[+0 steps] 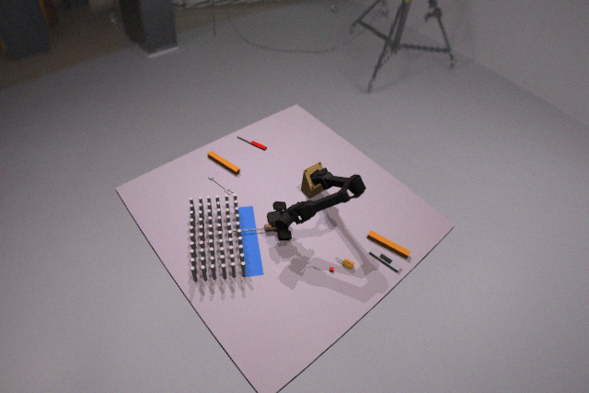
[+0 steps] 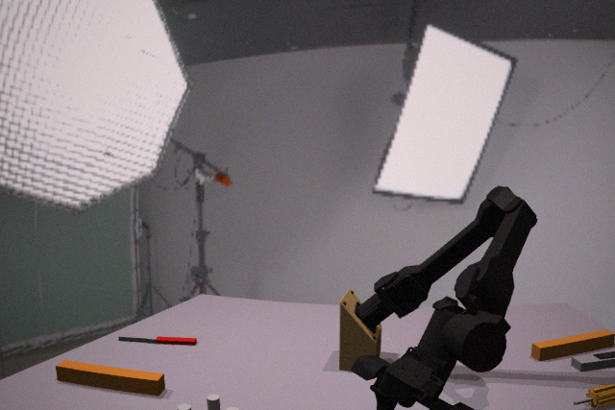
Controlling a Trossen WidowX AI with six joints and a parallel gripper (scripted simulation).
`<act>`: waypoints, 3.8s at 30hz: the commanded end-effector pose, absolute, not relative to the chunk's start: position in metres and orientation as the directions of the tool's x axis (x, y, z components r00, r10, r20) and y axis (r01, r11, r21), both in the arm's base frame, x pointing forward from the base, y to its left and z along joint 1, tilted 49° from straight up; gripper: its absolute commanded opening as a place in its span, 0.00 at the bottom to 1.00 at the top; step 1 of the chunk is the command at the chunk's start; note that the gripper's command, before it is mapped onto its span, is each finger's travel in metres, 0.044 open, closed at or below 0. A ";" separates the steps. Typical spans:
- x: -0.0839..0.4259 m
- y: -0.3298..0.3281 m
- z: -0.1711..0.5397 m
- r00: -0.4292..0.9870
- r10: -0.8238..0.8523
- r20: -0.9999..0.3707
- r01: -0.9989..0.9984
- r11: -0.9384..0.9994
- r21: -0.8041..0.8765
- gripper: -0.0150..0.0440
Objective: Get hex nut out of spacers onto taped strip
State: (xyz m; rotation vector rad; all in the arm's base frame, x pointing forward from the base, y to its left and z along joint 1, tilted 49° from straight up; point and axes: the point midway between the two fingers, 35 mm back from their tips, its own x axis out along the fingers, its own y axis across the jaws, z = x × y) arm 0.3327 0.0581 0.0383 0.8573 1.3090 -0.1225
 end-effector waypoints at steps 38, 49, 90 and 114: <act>0.309 0.067 0.046 0.295 0.372 -0.880 0.542 0.693 0.475 0.25; 0.303 0.070 0.048 0.295 0.372 -0.880 0.543 0.693 0.475 0.25; 0.283 0.081 0.056 0.295 0.373 -0.880 0.543 0.693 0.475 0.25; 0.285 0.072 0.068 0.299 0.373 -0.878 0.537 0.696 0.478 0.25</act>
